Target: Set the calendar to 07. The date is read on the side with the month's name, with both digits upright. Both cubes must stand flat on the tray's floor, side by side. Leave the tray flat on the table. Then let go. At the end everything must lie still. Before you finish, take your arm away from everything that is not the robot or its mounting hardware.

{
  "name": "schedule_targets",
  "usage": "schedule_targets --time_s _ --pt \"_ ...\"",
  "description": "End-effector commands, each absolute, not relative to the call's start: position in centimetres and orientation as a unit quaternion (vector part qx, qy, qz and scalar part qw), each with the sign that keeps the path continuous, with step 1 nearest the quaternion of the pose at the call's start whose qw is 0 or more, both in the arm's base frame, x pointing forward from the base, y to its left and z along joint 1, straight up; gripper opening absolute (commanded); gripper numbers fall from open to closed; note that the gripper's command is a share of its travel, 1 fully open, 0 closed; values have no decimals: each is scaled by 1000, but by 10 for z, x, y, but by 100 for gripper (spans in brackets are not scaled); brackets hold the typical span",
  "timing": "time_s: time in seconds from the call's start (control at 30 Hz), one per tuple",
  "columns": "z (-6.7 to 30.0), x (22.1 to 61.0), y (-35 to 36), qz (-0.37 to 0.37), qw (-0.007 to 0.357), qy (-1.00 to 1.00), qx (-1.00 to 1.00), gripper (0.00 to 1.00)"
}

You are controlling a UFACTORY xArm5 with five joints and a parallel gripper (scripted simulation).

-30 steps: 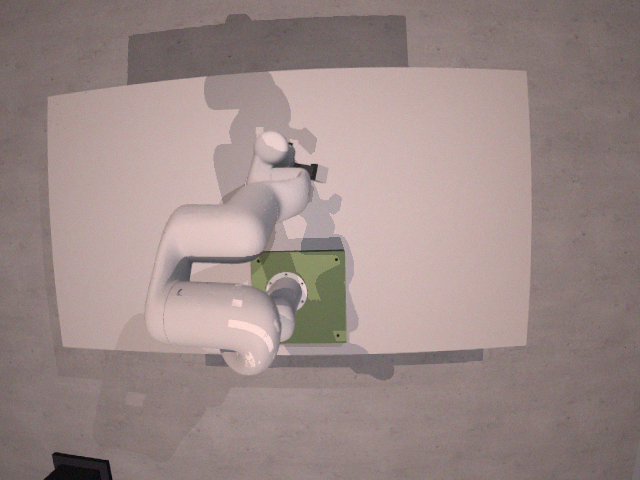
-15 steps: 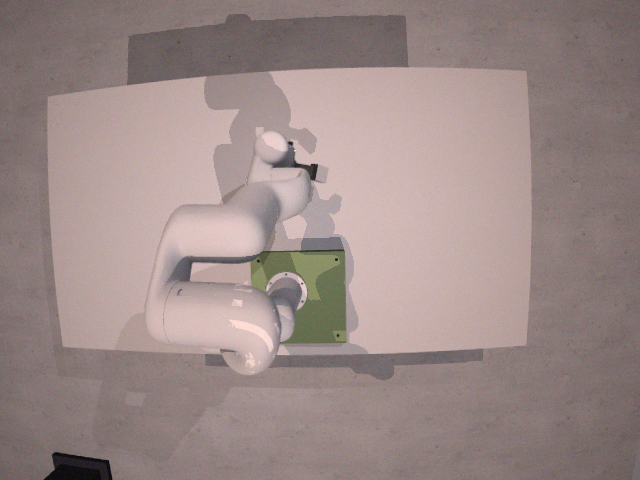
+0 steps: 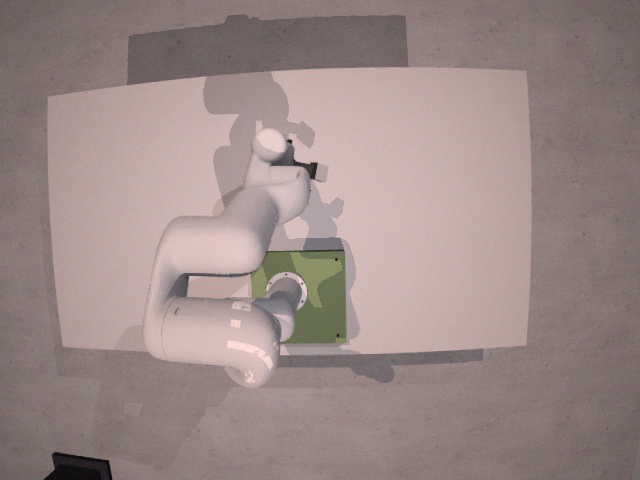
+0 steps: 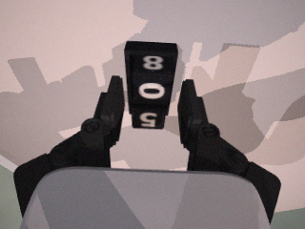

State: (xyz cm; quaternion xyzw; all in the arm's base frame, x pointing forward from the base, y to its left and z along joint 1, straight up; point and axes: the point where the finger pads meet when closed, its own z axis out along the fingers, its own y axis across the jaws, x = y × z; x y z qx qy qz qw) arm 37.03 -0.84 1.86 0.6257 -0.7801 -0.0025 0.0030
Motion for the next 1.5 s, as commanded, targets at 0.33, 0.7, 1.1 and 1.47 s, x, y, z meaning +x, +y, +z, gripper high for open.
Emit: schedule_targets --time_s 0.33,0.7,1.1,1.47 --pt "80 372 -9 -1 2 -780 626 49" --pt "88 372 -9 -1 2 -780 626 100" --pt "88 372 -9 -1 2 -780 626 100" --pt "90 372 -9 -1 2 -780 626 100"
